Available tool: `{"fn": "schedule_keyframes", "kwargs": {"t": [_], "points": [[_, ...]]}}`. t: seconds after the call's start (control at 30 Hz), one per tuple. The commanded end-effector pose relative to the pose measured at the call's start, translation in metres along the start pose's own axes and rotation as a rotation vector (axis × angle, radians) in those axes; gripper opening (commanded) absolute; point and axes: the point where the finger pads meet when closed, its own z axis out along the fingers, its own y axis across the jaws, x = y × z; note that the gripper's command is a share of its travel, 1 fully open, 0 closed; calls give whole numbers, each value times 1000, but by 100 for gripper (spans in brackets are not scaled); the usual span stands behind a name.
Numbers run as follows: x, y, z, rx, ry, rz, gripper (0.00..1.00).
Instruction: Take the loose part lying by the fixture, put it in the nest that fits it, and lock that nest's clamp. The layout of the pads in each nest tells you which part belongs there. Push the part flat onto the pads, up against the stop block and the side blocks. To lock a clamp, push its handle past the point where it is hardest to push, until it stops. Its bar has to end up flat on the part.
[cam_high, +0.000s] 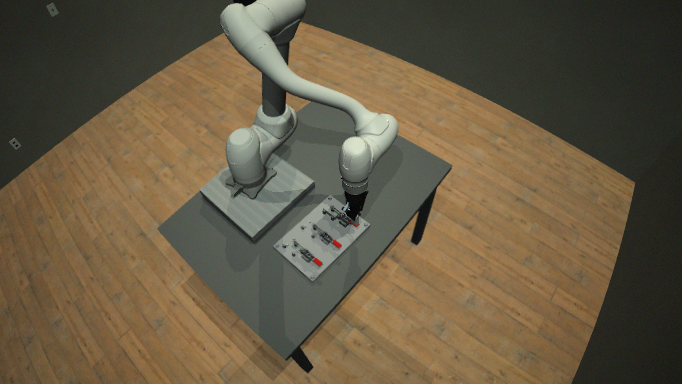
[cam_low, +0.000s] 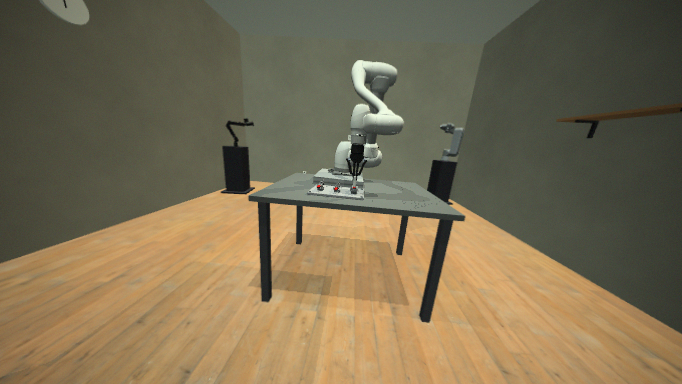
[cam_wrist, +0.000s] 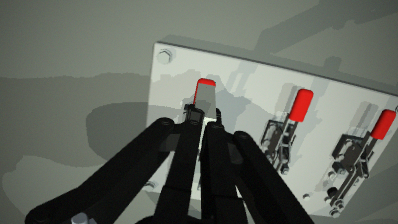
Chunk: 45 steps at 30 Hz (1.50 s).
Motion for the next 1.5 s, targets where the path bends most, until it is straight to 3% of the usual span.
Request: {"fn": "schedule_keyframes", "kwargs": {"t": [0.0, 1.47], "points": [[0, 0, 0, 0, 0, 0, 10], [0, 0, 5, 0, 0, 0, 10]]}}
